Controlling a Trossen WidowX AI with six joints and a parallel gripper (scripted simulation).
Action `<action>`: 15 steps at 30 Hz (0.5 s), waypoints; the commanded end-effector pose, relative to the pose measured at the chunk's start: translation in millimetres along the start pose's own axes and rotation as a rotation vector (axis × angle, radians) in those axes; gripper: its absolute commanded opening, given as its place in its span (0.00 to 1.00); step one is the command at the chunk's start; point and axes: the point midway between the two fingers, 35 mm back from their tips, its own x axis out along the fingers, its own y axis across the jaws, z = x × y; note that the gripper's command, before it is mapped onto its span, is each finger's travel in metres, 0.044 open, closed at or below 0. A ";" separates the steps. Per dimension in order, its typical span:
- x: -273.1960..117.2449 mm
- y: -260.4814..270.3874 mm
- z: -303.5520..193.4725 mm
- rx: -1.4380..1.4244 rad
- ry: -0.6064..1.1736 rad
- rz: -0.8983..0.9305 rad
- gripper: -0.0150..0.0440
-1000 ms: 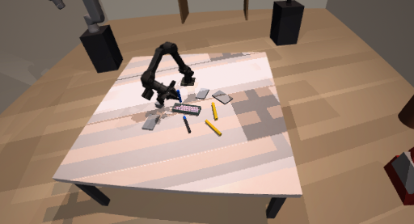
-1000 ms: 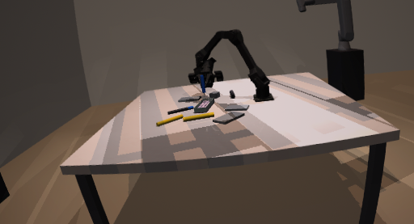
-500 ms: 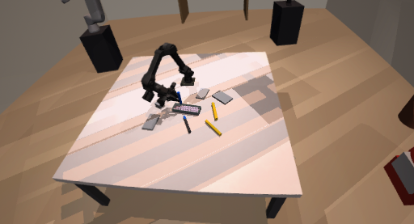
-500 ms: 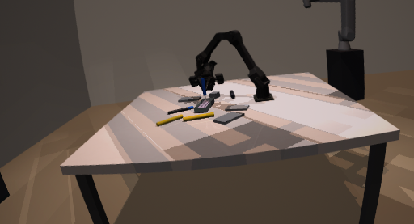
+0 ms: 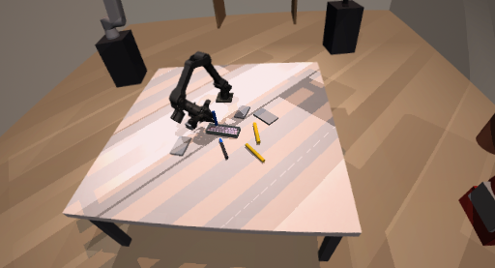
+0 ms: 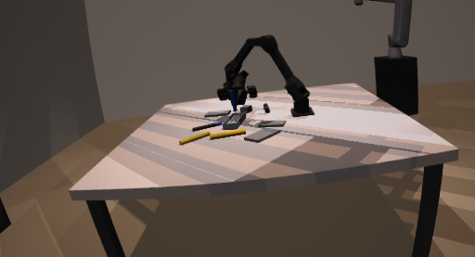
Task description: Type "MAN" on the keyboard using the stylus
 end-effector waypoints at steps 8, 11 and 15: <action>2.5 -0.5 4.3 -0.002 -0.001 -0.002 0.39; 3.3 -0.5 5.6 -0.002 -0.001 -0.002 0.39; 4.2 -0.5 7.2 -0.002 -0.001 -0.002 0.39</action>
